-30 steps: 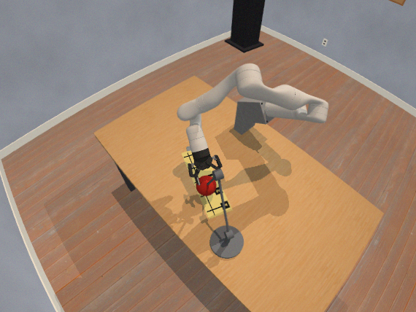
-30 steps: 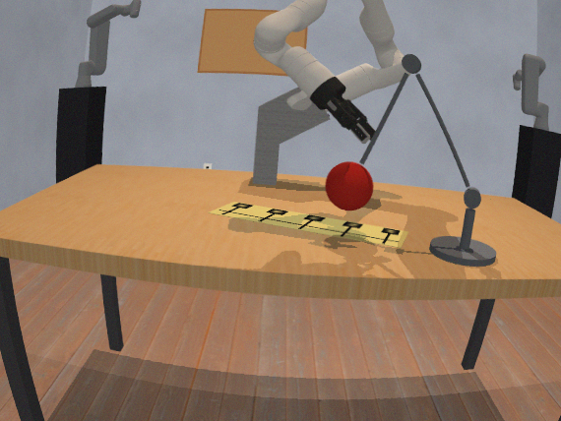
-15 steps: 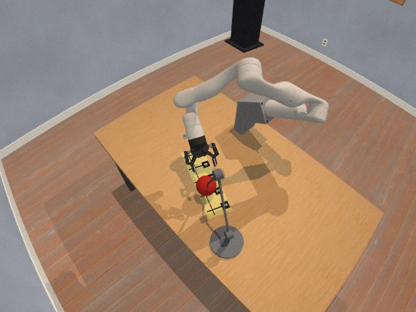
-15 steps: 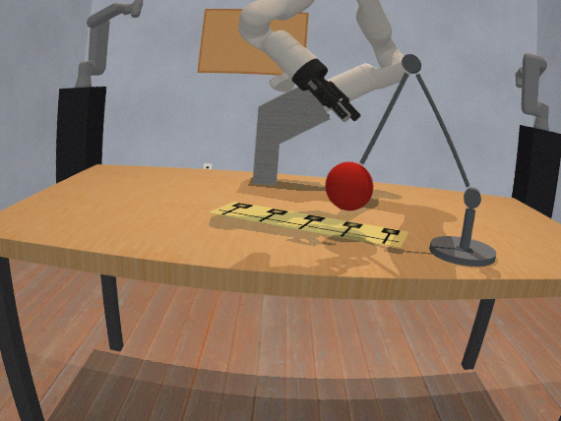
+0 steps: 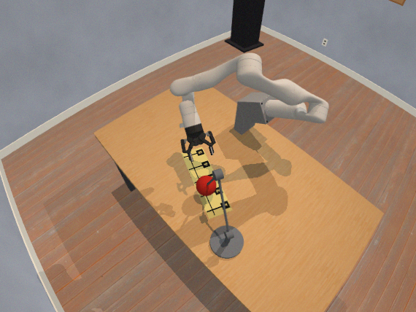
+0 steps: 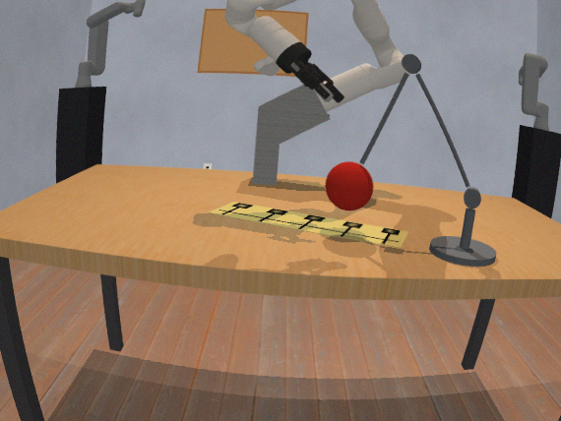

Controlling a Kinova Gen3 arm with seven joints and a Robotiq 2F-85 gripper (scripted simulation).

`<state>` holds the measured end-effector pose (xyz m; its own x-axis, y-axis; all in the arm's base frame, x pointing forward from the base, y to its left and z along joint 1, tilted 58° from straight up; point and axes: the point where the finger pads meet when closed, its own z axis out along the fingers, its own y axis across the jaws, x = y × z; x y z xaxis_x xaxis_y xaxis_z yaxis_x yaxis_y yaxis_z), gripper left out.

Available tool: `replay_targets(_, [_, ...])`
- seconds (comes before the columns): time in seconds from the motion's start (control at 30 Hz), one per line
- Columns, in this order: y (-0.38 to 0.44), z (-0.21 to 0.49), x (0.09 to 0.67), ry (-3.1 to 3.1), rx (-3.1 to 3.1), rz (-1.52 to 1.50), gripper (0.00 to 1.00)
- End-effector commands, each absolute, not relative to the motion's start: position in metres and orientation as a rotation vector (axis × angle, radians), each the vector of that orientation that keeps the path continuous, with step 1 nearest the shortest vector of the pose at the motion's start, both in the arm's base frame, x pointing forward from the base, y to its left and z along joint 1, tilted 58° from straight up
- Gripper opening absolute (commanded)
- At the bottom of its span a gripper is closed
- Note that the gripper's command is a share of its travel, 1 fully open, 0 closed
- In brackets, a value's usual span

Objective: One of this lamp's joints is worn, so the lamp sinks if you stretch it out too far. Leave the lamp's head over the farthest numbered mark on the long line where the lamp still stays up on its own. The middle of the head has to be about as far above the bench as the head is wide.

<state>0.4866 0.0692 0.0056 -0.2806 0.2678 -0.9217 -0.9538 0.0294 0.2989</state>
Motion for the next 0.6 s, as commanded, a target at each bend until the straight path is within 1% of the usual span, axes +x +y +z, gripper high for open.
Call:
replay_targets(0.0, [0.0592,0.0022,0.4850,1.250,-0.800,1.481,1.00])
replay_targets(0.57, [0.0660,0.0055,0.4871,1.248,-0.805,1.477,1.00])
